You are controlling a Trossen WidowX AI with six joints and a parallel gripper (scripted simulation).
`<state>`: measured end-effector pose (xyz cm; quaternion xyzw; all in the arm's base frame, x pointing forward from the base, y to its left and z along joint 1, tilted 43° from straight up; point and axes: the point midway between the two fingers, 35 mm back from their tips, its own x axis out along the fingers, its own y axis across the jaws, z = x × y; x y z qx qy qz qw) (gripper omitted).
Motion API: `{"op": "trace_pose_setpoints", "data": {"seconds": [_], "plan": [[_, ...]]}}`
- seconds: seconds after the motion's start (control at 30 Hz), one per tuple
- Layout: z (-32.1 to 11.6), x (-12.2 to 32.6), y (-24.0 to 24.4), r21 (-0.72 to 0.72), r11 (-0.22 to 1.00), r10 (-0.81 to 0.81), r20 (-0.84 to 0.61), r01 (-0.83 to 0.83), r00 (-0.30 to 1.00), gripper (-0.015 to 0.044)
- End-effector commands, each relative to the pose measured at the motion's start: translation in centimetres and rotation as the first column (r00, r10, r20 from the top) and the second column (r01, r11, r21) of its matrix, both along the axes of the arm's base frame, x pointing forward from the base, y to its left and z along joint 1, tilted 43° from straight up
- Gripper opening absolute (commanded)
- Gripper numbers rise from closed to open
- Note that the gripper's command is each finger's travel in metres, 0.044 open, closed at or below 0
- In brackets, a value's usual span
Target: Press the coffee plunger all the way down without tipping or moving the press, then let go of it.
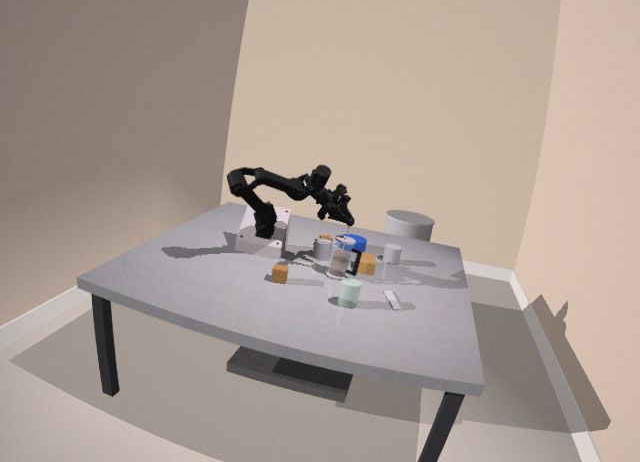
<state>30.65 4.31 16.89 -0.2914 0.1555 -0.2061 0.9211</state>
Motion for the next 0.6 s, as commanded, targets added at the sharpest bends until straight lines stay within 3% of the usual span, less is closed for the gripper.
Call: {"op": "trace_pose_setpoints", "data": {"seconds": [0.0, 0.57], "plan": [[-1.9, -0.2, -1.4, -0.032, 0.999, -0.023, -0.042, 0.021, 0.999, 0.0129], [-2.6, 0.7, -2.6, -0.040, 0.999, -0.021, -0.033, 0.020, 0.999, 0.0129]]}}
